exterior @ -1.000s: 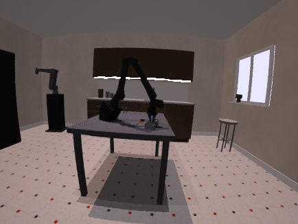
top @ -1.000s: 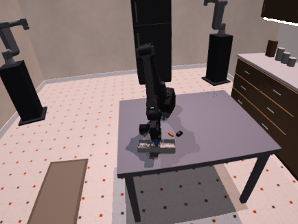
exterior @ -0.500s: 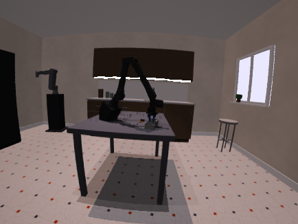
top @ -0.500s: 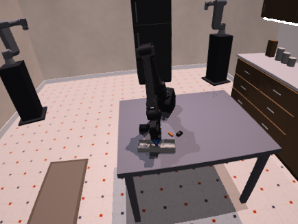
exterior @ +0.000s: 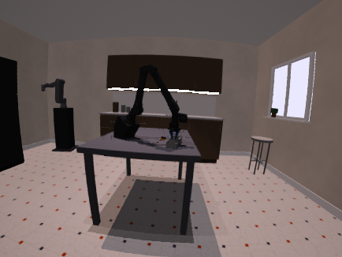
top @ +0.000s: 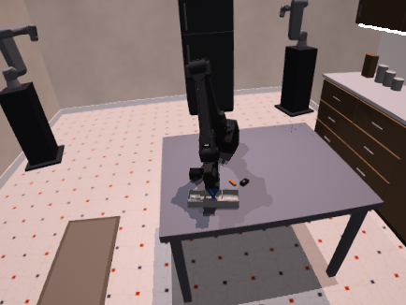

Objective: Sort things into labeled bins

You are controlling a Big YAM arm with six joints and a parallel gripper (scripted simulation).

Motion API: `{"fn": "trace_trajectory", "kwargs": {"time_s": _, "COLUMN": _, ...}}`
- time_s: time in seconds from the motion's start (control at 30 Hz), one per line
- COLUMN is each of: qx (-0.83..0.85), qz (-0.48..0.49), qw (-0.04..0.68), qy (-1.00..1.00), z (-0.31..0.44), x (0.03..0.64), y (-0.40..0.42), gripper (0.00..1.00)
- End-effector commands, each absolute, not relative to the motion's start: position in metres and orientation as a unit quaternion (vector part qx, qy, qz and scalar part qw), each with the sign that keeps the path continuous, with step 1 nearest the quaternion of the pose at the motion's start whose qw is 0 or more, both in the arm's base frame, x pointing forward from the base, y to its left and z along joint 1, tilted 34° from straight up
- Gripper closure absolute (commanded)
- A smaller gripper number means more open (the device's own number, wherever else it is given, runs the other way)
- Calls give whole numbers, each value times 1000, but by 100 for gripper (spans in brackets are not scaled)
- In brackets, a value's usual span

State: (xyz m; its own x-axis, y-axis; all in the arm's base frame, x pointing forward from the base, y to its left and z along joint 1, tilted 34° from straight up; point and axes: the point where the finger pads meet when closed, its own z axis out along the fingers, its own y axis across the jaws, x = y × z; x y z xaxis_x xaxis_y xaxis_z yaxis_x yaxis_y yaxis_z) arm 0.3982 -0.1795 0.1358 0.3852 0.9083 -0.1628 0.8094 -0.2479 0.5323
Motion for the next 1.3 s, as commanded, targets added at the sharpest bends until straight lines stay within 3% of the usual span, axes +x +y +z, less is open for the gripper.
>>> {"fn": "trace_trajectory", "kwargs": {"time_s": 0.0, "qx": 781, "qz": 99, "qw": 291, "qy": 543, "z": 157, "x": 402, "y": -178, "gripper": 69}}
{"fn": "trace_trajectory", "kwargs": {"time_s": 0.73, "qx": 782, "qz": 98, "qw": 286, "qy": 545, "z": 177, "x": 399, "y": -168, "gripper": 69}}
{"fn": "trace_trajectory", "kwargs": {"time_s": 1.27, "qx": 713, "qz": 61, "qw": 301, "qy": 631, "z": 117, "x": 304, "y": -150, "gripper": 70}}
